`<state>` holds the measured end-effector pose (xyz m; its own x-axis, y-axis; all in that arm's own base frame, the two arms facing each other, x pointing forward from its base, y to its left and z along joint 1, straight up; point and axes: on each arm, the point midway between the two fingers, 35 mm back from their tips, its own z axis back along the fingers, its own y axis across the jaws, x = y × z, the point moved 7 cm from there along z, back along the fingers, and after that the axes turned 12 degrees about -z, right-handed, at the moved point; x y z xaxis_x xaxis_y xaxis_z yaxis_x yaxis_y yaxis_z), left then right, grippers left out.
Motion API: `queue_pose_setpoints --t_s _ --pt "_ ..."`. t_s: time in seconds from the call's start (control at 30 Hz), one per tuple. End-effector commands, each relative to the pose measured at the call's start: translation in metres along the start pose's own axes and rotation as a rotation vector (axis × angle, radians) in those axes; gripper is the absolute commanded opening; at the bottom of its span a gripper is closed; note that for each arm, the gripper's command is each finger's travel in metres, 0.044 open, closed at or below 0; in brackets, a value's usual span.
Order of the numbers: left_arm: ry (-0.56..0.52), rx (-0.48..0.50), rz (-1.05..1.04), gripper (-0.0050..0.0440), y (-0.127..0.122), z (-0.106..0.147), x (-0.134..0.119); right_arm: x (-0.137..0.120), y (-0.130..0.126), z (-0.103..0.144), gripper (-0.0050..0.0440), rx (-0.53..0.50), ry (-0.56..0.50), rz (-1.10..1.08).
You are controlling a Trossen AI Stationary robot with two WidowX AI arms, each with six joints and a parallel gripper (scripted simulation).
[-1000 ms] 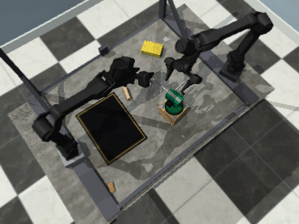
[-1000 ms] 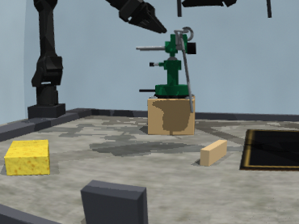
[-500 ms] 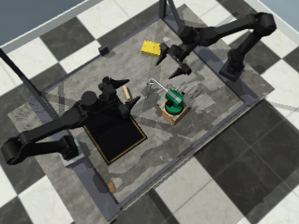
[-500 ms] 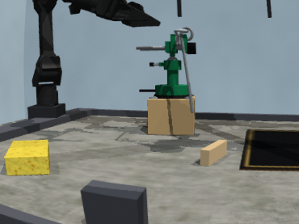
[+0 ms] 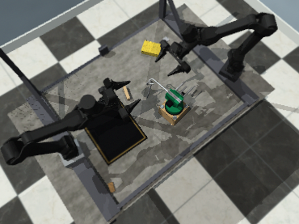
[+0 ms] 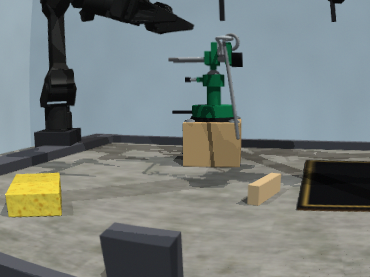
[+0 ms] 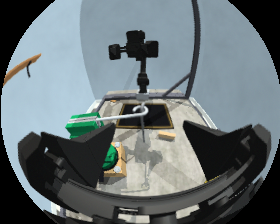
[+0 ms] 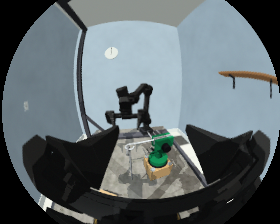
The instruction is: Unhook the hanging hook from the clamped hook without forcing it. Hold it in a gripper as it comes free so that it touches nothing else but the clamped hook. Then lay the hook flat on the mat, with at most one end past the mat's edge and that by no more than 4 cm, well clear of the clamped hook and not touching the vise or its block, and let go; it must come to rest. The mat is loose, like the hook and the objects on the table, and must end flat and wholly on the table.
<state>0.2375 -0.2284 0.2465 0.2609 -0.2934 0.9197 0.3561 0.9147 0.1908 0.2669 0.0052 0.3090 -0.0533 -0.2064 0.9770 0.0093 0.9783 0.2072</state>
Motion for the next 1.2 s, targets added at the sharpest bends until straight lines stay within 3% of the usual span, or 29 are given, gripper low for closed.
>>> queue_pose_setpoints --t_s 0.0,0.1,0.33,0.6,0.67,0.87,1.17 --pt "-0.023 0.003 0.011 0.0440 0.002 0.004 0.007 -0.026 0.006 -0.023 0.0440 -0.017 0.028 -0.006" --pt "-0.023 0.003 0.011 0.0440 0.002 0.004 0.007 -0.035 0.009 -0.031 0.0440 -0.025 0.033 -0.006" --pt "-0.023 0.003 0.011 0.0440 0.002 0.004 0.007 -0.104 0.027 -0.067 0.0440 -0.081 0.048 -0.002" --pt "-0.023 0.003 0.011 0.0440 0.002 0.004 0.007 -0.178 0.042 -0.075 0.0440 -0.164 0.005 -0.004" --pt "-0.023 0.003 0.011 0.0440 0.002 0.004 0.007 -0.178 0.042 -0.075 0.0440 -0.164 0.005 -0.004" --pt "-0.023 0.003 0.011 0.0440 0.002 0.004 0.007 -0.214 0.046 -0.068 0.0440 -0.204 -0.014 -0.007" --pt "-0.023 0.003 0.011 0.0440 0.002 0.004 0.007 -0.214 0.045 -0.078 0.0440 -0.205 -0.016 -0.008"
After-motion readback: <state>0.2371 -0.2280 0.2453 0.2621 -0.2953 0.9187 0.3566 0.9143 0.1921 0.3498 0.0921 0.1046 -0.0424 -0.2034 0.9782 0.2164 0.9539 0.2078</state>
